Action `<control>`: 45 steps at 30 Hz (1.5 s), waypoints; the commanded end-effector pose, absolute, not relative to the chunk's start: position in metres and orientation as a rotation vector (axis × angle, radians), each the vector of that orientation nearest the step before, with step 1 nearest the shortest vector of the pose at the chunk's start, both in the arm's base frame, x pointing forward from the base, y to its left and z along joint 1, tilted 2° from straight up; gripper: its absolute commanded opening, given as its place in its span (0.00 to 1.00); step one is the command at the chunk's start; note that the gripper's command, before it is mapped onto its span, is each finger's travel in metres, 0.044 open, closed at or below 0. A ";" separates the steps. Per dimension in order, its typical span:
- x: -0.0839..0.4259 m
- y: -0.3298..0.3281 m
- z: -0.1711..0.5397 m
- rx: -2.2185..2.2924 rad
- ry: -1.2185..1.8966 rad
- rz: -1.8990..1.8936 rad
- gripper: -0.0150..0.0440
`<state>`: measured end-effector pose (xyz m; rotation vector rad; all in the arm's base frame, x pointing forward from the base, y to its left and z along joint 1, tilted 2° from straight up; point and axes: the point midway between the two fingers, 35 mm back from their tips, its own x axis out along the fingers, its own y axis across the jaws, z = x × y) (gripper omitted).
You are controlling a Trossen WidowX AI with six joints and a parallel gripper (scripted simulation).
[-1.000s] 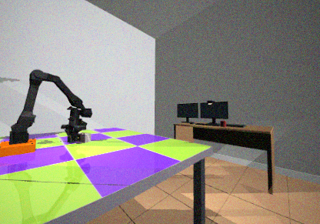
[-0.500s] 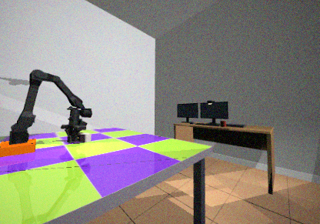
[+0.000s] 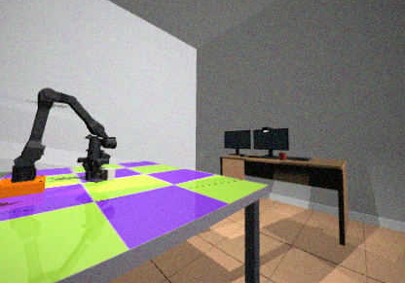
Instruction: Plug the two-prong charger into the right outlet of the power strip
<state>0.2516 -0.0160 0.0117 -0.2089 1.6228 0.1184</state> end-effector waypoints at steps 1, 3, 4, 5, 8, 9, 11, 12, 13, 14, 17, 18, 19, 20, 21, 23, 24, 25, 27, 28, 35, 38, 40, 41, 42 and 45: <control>0.252 -0.015 0.012 -0.203 1.622 0.119 0.25; 0.253 -0.015 0.012 -0.203 1.622 0.119 0.25; 0.253 -0.015 0.012 -0.203 1.622 0.119 0.25; 0.253 -0.015 0.012 -0.203 1.621 0.119 0.25; 0.254 -0.015 0.012 -0.203 1.621 0.119 0.25; 0.254 -0.015 0.012 -0.203 1.621 0.119 0.25; 0.254 -0.015 0.012 -0.203 1.621 0.119 0.25; 0.254 -0.015 0.012 -0.203 1.621 0.119 0.25; 0.255 -0.015 0.012 -0.203 1.621 0.119 0.25; 0.255 -0.015 0.012 -0.203 1.621 0.119 0.25; 0.256 -0.015 0.012 -0.203 1.621 0.119 0.25; 0.256 -0.015 0.012 -0.203 1.621 0.119 0.25; 0.257 -0.014 0.012 -0.203 1.621 0.119 0.25; 0.257 -0.014 0.012 -0.203 1.621 0.119 0.25; 0.257 -0.014 0.012 -0.203 1.621 0.119 0.25; 0.258 -0.014 0.012 -0.203 1.621 0.119 0.25; 0.258 -0.014 0.012 -0.203 1.621 0.119 0.25; 0.259 -0.014 0.012 -0.203 1.621 0.119 0.25; 0.259 -0.014 0.012 -0.203 1.621 0.119 0.25; 0.259 -0.014 0.012 -0.203 1.621 0.119 0.25; 0.262 -0.013 0.012 -0.203 1.621 0.119 0.25; 0.262 -0.013 0.012 -0.203 1.621 0.119 0.25; 0.263 -0.013 0.013 -0.203 1.621 0.119 0.25; 0.263 -0.013 0.013 -0.203 1.621 0.119 0.25; 0.264 -0.013 0.013 -0.203 1.621 0.119 0.25; 0.264 -0.013 0.013 -0.203 1.621 0.119 0.25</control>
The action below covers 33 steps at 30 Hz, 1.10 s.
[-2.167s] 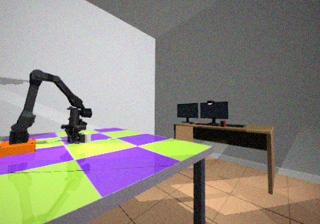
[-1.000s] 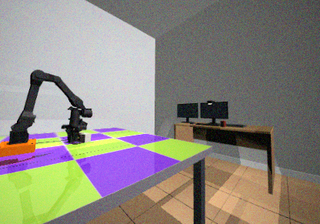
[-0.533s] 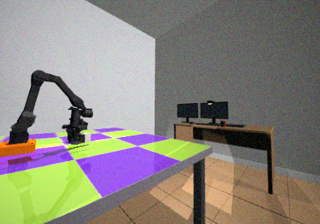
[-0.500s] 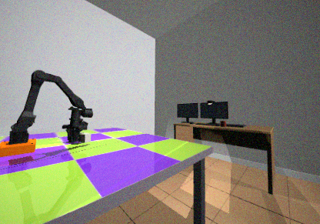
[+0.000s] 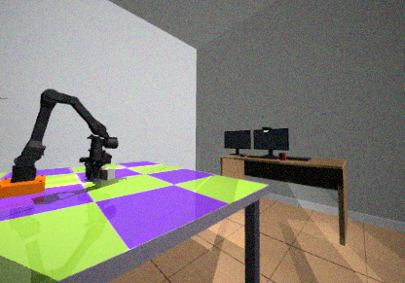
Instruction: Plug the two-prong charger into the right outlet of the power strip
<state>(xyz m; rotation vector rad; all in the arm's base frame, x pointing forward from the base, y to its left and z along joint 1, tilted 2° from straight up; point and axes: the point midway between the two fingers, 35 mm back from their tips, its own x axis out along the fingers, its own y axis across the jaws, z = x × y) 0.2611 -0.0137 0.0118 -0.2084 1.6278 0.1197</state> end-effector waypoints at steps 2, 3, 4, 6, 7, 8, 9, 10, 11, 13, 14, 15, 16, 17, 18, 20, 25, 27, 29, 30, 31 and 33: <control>0.264 -0.013 0.013 -0.203 1.620 0.119 0.25; 0.264 -0.013 0.013 -0.203 1.620 0.119 0.25; 0.265 -0.013 0.013 -0.203 1.620 0.119 0.25; 0.265 -0.013 0.013 -0.203 1.620 0.119 0.25; 0.266 -0.013 0.013 -0.203 1.620 0.119 0.25; 0.266 -0.013 0.013 -0.203 1.620 0.119 0.25; 0.267 -0.012 0.013 -0.203 1.620 0.119 0.25; 0.267 -0.012 0.013 -0.203 1.620 0.119 0.25; 0.267 -0.012 0.013 -0.203 1.620 0.119 0.25; 0.268 -0.012 0.013 -0.203 1.620 0.119 0.25; 0.269 -0.012 0.013 -0.203 1.620 0.119 0.25; 0.269 -0.012 0.013 -0.203 1.620 0.119 0.25; 0.269 -0.012 0.013 -0.203 1.620 0.119 0.25; 0.270 -0.012 0.013 -0.203 1.620 0.119 0.25; 0.270 -0.012 0.013 -0.203 1.620 0.119 0.25; 0.271 -0.012 0.013 -0.203 1.620 0.119 0.25; 0.273 -0.011 0.013 -0.203 1.620 0.119 0.25; 0.274 -0.011 0.013 -0.203 1.620 0.119 0.25; 0.274 -0.011 0.013 -0.203 1.620 0.119 0.25; 0.275 -0.011 0.013 -0.203 1.620 0.119 0.25; 0.275 -0.011 0.013 -0.203 1.619 0.119 0.25; 0.276 -0.011 0.013 -0.203 1.619 0.119 0.25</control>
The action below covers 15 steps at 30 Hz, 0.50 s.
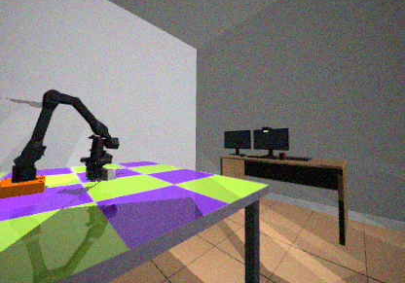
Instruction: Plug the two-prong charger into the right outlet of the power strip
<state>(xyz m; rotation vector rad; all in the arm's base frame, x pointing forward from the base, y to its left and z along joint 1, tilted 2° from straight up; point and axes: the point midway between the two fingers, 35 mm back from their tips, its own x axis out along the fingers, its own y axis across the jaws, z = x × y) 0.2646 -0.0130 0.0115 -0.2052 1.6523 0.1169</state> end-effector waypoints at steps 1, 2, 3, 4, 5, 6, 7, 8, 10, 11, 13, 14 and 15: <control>0.276 -0.010 0.013 -0.203 1.619 0.119 0.25; 0.277 -0.010 0.013 -0.203 1.619 0.119 0.25; 0.277 -0.010 0.013 -0.203 1.619 0.119 0.25; 0.278 -0.010 0.013 -0.203 1.619 0.119 0.25; 0.278 -0.010 0.013 -0.203 1.619 0.119 0.25; 0.278 -0.010 0.013 -0.203 1.619 0.119 0.25; 0.279 -0.010 0.013 -0.203 1.619 0.119 0.25; 0.279 -0.010 0.013 -0.203 1.619 0.119 0.25; 0.280 -0.010 0.013 -0.203 1.619 0.119 0.25; 0.280 -0.010 0.013 -0.203 1.619 0.119 0.25; 0.281 -0.010 0.013 -0.203 1.619 0.119 0.25; 0.281 -0.009 0.013 -0.203 1.619 0.119 0.25; 0.282 -0.009 0.013 -0.203 1.619 0.119 0.25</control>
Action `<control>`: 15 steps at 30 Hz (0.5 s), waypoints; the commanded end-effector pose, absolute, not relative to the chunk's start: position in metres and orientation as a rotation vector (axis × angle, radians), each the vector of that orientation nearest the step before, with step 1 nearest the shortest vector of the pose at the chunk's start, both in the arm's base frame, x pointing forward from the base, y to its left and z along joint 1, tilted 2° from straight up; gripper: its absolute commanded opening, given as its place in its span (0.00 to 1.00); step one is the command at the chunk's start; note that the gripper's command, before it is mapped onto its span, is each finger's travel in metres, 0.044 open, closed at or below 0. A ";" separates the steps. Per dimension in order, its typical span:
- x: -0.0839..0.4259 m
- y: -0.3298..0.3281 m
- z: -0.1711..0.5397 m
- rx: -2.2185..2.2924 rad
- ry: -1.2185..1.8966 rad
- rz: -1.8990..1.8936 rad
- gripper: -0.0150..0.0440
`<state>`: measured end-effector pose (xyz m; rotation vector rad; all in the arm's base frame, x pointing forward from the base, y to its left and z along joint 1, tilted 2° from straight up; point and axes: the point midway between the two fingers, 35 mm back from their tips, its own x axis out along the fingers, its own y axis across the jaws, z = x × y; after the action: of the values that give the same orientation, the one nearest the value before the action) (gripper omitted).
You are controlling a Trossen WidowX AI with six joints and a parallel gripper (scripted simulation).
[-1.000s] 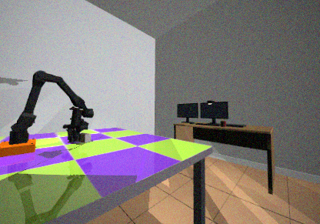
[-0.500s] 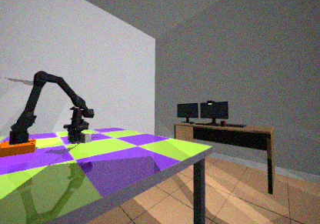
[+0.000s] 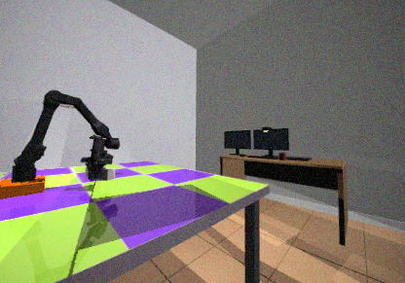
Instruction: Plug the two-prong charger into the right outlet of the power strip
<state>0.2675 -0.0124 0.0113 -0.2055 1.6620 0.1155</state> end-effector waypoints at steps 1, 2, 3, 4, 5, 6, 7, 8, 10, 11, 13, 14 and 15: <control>0.282 -0.009 0.013 -0.203 1.619 0.119 0.25; 0.283 -0.009 0.013 -0.203 1.619 0.119 0.25; 0.283 -0.009 0.014 -0.203 1.619 0.119 0.25; 0.283 -0.009 0.014 -0.203 1.619 0.119 0.25; 0.283 -0.009 0.014 -0.203 1.619 0.119 0.25; 0.283 -0.009 0.014 -0.203 1.619 0.119 0.25; 0.283 -0.009 0.014 -0.203 1.619 0.119 0.25; 0.283 -0.009 0.014 -0.203 1.619 0.119 0.25; 0.283 -0.009 0.014 -0.203 1.619 0.119 0.25; 0.282 -0.009 0.014 -0.203 1.619 0.119 0.25; 0.282 -0.009 0.014 -0.203 1.619 0.119 0.25; 0.282 -0.009 0.014 -0.203 1.619 0.119 0.25; 0.271 -0.012 0.012 -0.207 1.663 0.115 0.25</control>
<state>0.2705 -0.0119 0.0116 -0.2068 1.6630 0.1155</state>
